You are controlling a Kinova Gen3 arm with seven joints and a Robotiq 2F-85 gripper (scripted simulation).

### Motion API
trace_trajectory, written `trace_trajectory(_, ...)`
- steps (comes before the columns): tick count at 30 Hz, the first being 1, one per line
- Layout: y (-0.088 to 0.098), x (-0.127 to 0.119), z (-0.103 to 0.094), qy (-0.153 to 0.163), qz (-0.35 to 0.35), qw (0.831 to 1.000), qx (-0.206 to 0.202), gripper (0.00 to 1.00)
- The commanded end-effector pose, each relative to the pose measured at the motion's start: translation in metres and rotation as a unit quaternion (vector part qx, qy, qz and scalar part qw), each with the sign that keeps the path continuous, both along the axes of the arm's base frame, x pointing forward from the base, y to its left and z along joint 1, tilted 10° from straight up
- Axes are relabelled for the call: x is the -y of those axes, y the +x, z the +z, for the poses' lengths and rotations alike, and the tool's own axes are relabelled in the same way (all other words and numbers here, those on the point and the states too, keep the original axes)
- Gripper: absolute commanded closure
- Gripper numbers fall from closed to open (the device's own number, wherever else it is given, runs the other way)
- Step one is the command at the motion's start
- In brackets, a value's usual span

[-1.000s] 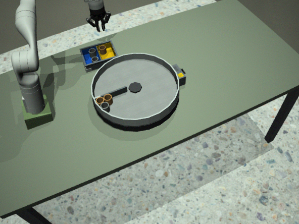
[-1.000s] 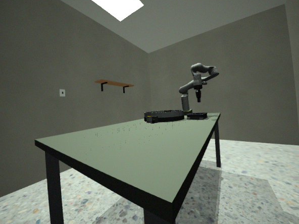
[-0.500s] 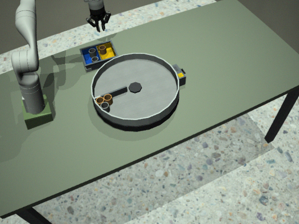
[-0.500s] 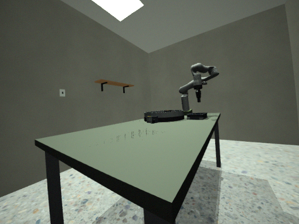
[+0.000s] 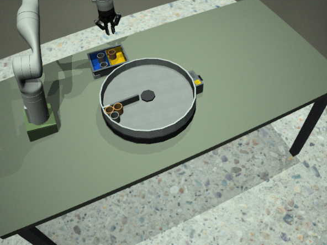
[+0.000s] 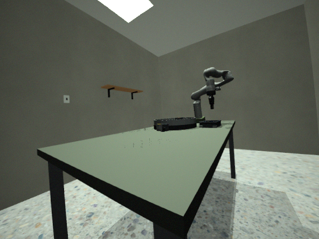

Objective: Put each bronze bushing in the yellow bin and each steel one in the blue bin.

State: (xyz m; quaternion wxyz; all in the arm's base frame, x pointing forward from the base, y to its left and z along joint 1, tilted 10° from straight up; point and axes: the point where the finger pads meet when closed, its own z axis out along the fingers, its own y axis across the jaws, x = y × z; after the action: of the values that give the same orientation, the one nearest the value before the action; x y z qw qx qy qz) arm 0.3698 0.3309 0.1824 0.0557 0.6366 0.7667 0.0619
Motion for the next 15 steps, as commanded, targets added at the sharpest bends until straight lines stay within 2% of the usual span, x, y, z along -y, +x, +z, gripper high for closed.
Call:
trace_trajectory(1,-0.001,0.021,-0.001,0.001,-0.003,1.0,0.0,0.82)
trace_trajectory(4,-0.004,0.055,-0.004,0.001,-0.003,1.0,0.0,0.82)
trace_trajectory(9,-0.004,0.055,-0.004,0.001,-0.003,1.0,0.0,0.82)
trace_trajectory(14,-0.008,0.113,-0.009,0.001,-0.003,1.0,0.0,0.82)
trace_trajectory(15,-0.008,0.113,-0.009,0.001,-0.003,1.0,0.0,0.82)
